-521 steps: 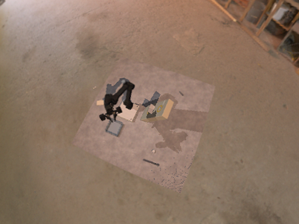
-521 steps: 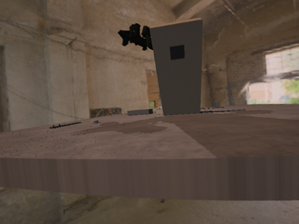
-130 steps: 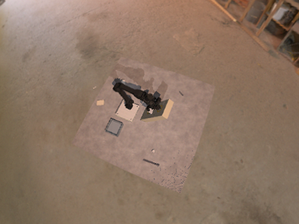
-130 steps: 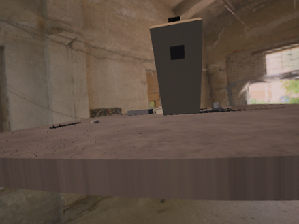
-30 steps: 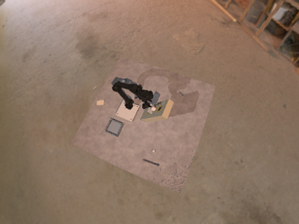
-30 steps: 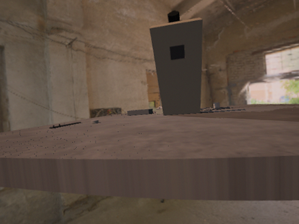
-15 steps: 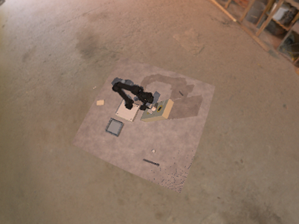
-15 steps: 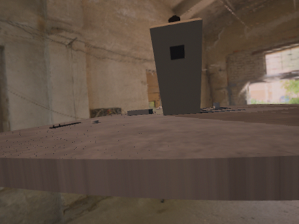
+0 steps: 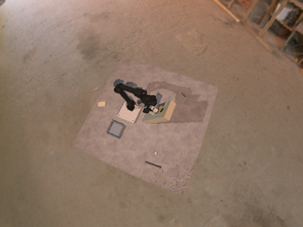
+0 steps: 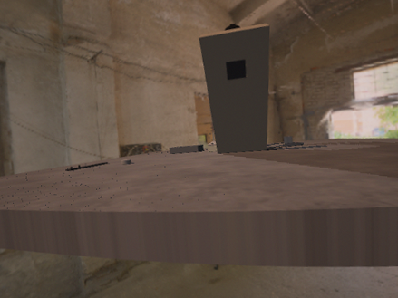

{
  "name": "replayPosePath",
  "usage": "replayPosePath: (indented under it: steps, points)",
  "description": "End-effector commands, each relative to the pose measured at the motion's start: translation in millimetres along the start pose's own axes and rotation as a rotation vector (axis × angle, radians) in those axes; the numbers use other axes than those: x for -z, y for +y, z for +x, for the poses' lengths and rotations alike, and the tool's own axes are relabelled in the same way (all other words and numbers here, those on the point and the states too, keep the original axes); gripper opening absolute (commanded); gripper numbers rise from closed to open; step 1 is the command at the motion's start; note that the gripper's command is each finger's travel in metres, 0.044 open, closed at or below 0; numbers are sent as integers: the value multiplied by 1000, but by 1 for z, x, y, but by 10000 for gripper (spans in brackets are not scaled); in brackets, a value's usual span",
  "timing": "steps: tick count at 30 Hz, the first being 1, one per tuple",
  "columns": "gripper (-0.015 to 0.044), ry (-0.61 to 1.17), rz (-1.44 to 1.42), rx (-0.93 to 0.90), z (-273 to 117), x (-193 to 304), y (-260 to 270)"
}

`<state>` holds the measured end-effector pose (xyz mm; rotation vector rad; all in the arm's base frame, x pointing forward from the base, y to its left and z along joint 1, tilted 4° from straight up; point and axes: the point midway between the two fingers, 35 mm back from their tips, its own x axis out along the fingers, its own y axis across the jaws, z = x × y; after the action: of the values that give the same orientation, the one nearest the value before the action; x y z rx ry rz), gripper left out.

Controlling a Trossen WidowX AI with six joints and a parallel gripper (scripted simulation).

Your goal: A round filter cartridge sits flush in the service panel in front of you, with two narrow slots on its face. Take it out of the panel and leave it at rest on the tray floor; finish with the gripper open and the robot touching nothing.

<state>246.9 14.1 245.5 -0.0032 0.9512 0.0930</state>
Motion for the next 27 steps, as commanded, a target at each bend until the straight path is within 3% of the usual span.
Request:
replayPosePath:
  steps: [1, 15, 17, 27]
  points:
    - [305, 16, 5, 4, 10, 2, -1]
    - [305, 15, 5, 4, 22, 3, -1]
    - [252, 5, 0, 0, 18, 2, 0]
    - [166, 5, 0, 0, 18, 2, 0]
